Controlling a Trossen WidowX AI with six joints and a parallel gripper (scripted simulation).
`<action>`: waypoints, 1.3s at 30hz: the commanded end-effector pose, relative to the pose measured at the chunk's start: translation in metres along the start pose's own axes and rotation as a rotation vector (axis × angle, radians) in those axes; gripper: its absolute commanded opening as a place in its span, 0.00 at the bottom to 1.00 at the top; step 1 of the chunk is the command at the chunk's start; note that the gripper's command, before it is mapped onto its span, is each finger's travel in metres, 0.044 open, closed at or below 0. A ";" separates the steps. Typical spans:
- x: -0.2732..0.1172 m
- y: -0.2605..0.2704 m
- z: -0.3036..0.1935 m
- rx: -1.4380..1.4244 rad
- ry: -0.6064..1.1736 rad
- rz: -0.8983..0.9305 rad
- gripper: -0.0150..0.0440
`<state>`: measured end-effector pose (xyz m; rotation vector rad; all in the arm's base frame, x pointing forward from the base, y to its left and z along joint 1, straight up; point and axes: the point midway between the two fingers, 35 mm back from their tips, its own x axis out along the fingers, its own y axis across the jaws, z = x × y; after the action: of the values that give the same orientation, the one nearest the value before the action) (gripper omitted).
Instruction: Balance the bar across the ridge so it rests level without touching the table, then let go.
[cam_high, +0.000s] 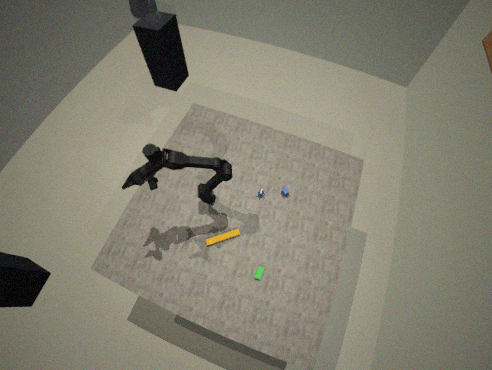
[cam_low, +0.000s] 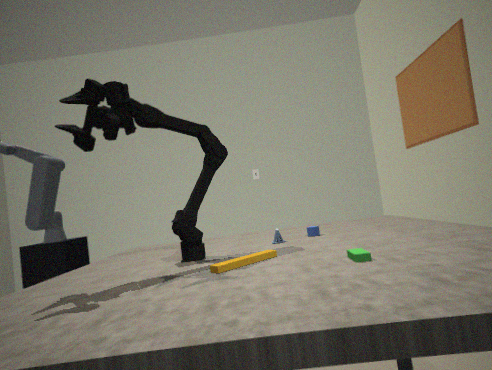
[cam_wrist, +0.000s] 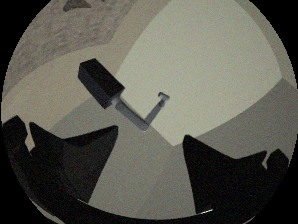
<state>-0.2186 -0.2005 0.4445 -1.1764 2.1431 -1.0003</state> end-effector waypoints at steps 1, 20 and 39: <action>0.012 0.006 0.016 0.049 -0.059 0.019 0.79; 0.045 0.006 0.104 0.173 -0.347 0.069 0.79; 0.051 0.002 0.201 0.231 -0.621 0.175 0.79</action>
<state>-0.1128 -0.3113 0.3303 -1.0311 1.5898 -0.7032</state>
